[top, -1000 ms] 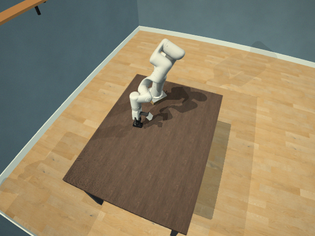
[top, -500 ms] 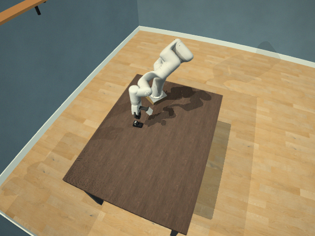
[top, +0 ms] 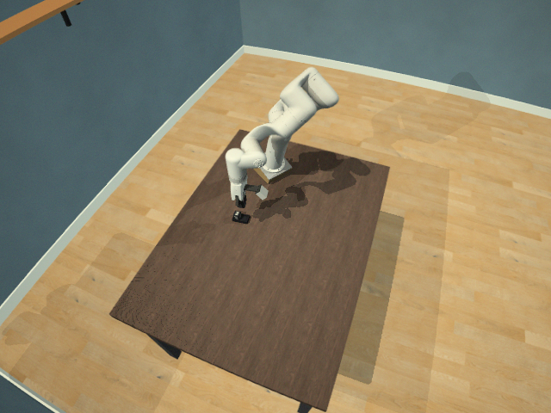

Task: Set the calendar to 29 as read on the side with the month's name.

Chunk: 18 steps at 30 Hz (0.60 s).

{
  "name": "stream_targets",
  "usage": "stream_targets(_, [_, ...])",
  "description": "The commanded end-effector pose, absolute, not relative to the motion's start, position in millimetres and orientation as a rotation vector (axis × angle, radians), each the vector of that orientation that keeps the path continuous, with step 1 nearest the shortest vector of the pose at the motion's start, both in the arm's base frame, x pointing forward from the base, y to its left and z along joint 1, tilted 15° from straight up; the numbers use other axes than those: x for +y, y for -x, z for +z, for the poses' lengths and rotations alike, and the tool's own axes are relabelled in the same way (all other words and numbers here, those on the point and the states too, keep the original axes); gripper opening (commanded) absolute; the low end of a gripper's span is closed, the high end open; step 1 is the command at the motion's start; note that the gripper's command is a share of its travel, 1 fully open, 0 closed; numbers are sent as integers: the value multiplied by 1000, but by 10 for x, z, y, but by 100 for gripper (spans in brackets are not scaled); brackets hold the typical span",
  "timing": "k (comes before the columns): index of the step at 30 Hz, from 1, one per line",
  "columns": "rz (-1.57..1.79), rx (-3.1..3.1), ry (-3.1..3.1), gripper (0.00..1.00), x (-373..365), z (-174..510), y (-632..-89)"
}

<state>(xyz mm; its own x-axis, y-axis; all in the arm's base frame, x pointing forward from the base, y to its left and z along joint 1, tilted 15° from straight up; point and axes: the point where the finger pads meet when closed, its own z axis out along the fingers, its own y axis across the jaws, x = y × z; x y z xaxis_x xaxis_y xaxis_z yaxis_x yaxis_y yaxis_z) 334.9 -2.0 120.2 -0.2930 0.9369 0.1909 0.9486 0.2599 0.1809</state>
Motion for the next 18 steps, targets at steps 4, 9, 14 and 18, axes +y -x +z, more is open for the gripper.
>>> stream_targets(4, [-419,-2644,1617,27,-23,1228,-3360])
stream_targets(9, [-424,-2781,1415,27,-22,1238,-3361])
stream_targets(14, [-426,-2911,1190,27,-21,1248,-3361])
stream_targets(18, [-425,-2979,1051,27,-20,1253,-3361])
